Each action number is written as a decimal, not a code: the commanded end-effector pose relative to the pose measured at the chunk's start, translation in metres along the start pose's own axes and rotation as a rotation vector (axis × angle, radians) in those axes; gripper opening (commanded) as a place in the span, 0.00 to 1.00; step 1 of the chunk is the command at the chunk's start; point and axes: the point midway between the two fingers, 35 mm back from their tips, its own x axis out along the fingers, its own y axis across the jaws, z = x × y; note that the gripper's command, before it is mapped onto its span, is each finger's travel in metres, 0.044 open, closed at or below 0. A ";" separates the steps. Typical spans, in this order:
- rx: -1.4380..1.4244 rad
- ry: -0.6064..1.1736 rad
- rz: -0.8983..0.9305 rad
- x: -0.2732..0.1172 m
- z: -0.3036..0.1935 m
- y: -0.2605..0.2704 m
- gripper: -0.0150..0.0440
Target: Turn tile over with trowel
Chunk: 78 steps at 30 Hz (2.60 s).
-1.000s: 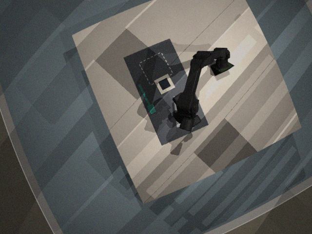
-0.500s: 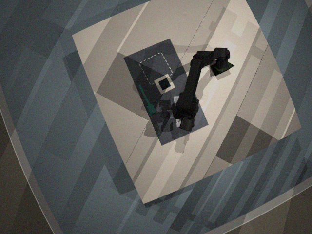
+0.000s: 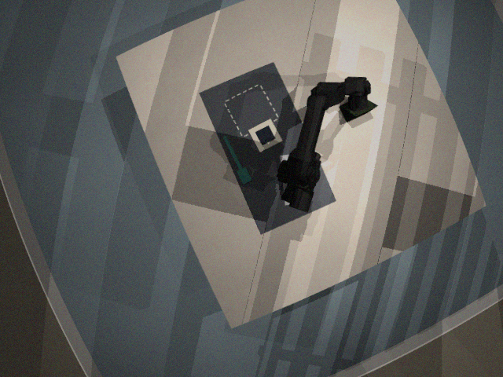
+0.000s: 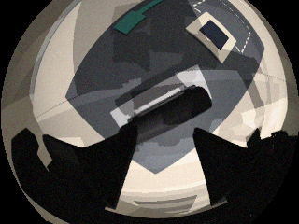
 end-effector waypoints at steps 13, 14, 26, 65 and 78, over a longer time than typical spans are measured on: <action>0.530 0.005 -0.003 0.000 -0.001 0.000 0.71; 0.565 0.005 -0.003 0.000 -0.001 0.000 0.71; 0.980 0.004 -0.004 0.000 -0.001 0.000 0.71; 1.032 0.003 -0.004 0.045 -0.001 0.001 0.53; 1.032 0.003 -0.004 0.045 -0.001 0.001 0.47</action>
